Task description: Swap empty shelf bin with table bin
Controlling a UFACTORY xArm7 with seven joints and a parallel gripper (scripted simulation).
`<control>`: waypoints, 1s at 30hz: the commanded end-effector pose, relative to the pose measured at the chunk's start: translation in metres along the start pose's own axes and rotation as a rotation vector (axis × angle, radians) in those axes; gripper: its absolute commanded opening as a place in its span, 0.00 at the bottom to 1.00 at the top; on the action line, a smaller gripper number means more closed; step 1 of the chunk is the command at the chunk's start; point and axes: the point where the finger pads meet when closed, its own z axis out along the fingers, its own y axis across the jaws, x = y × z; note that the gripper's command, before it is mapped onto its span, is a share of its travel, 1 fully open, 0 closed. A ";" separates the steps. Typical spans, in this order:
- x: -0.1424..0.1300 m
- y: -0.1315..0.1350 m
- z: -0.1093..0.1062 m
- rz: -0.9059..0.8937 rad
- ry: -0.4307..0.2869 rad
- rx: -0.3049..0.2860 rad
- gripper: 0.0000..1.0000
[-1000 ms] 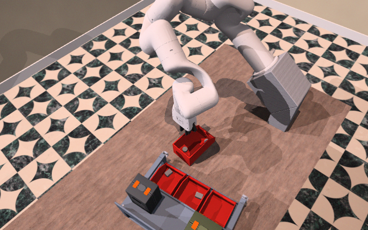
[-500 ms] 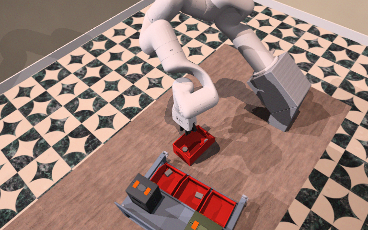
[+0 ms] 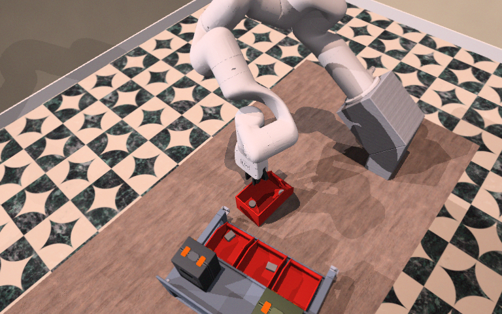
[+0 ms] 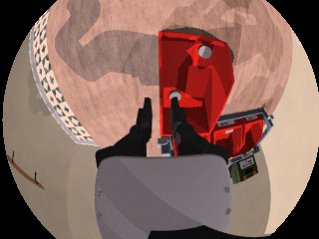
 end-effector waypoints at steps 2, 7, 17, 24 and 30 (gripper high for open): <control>-0.001 0.001 -0.001 0.000 -0.003 -0.002 0.26; -0.001 0.001 -0.001 0.000 -0.003 -0.002 0.26; -0.001 0.001 -0.001 0.000 -0.003 -0.002 0.26; -0.001 0.001 0.003 0.000 -0.003 -0.002 0.26; -0.001 0.001 0.008 0.000 -0.003 -0.002 0.26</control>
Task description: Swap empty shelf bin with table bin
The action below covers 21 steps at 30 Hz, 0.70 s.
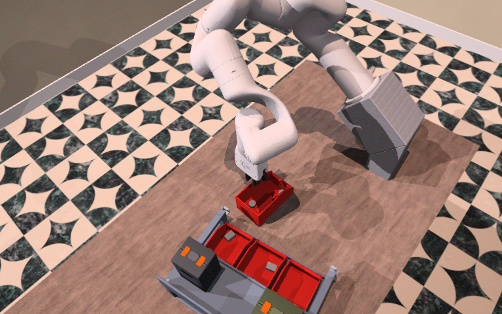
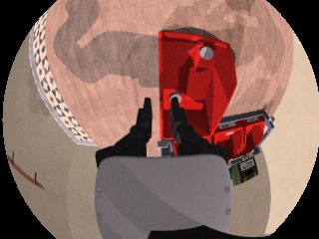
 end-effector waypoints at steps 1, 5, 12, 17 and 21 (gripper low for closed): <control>-0.001 0.001 0.002 0.000 -0.004 -0.002 0.26; -0.001 0.001 0.007 0.000 -0.004 -0.002 0.26; -0.001 0.001 0.018 0.000 -0.004 -0.002 0.26; -0.001 0.001 0.022 0.000 -0.004 -0.002 0.26; -0.001 0.001 0.027 0.000 -0.004 -0.002 0.26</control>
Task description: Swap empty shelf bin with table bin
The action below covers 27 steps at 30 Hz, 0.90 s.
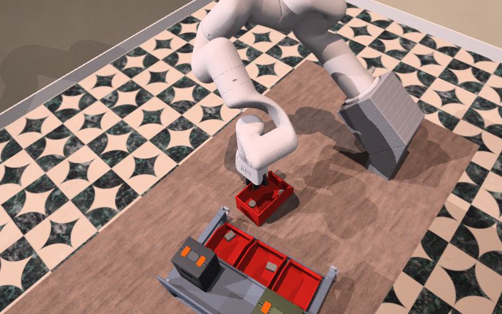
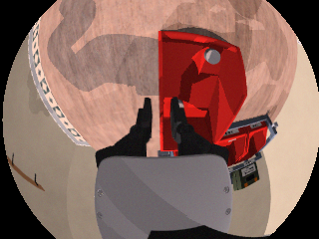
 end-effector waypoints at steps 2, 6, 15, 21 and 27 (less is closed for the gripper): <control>-0.001 0.001 0.004 0.000 -0.003 -0.001 0.26; -0.001 0.001 0.007 0.000 -0.003 -0.001 0.26; -0.001 0.001 0.009 0.000 -0.003 -0.001 0.26; -0.001 0.001 0.009 0.000 -0.003 -0.001 0.26; -0.001 0.001 0.009 0.000 -0.003 -0.001 0.00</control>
